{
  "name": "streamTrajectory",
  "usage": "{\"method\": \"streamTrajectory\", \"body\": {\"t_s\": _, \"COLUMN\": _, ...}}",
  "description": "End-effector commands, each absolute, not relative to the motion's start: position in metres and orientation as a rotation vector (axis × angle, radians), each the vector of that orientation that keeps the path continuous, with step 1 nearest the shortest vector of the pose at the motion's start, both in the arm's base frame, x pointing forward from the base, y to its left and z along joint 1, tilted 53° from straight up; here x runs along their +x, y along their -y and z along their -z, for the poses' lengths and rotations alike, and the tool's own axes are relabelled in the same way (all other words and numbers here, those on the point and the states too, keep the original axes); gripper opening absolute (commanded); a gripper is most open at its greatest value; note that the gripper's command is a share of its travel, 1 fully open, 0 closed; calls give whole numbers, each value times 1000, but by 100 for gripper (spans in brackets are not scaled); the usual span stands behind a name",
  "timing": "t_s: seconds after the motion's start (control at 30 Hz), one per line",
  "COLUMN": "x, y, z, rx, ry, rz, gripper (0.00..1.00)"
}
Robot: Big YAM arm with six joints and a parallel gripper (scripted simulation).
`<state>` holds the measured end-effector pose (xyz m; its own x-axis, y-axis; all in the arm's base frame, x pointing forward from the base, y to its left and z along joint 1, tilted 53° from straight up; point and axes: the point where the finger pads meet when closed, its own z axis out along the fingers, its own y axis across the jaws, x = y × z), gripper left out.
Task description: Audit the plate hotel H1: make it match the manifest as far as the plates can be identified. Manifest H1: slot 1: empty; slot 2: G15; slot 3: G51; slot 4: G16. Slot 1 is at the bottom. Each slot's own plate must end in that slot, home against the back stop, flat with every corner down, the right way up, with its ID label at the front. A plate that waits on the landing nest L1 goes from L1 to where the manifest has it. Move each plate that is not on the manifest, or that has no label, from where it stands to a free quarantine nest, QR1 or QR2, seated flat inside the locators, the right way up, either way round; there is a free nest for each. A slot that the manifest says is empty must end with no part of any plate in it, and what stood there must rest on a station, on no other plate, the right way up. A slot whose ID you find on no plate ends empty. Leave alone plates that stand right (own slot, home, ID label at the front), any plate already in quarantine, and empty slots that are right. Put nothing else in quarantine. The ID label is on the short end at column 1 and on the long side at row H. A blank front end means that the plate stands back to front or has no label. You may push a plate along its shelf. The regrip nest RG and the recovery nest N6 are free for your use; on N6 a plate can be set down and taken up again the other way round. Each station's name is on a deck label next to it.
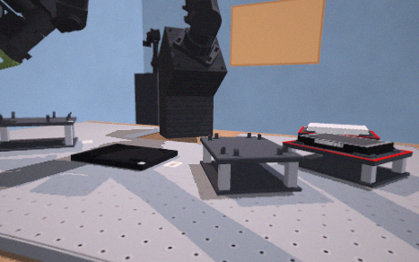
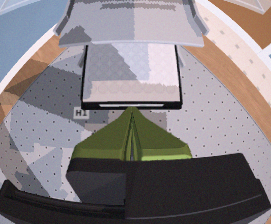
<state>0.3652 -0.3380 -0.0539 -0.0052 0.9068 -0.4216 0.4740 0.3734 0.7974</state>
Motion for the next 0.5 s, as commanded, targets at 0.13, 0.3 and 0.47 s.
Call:
{"method": "streamTrajectory", "body": {"t_s": 0.13, "x": 374, "y": 349, "z": 53, "rx": 1254, "ry": -1627, "rz": -546, "gripper": 0}}
{"method": "streamTrajectory", "body": {"t_s": 0.3, "x": 376, "y": 350, "z": 51, "rx": 1250, "ry": -1628, "rz": -546, "gripper": 0}}
{"method": "streamTrajectory", "body": {"t_s": 0.47, "x": 378, "y": 353, "z": 51, "rx": 1248, "ry": -1627, "rz": -545, "gripper": 0}}
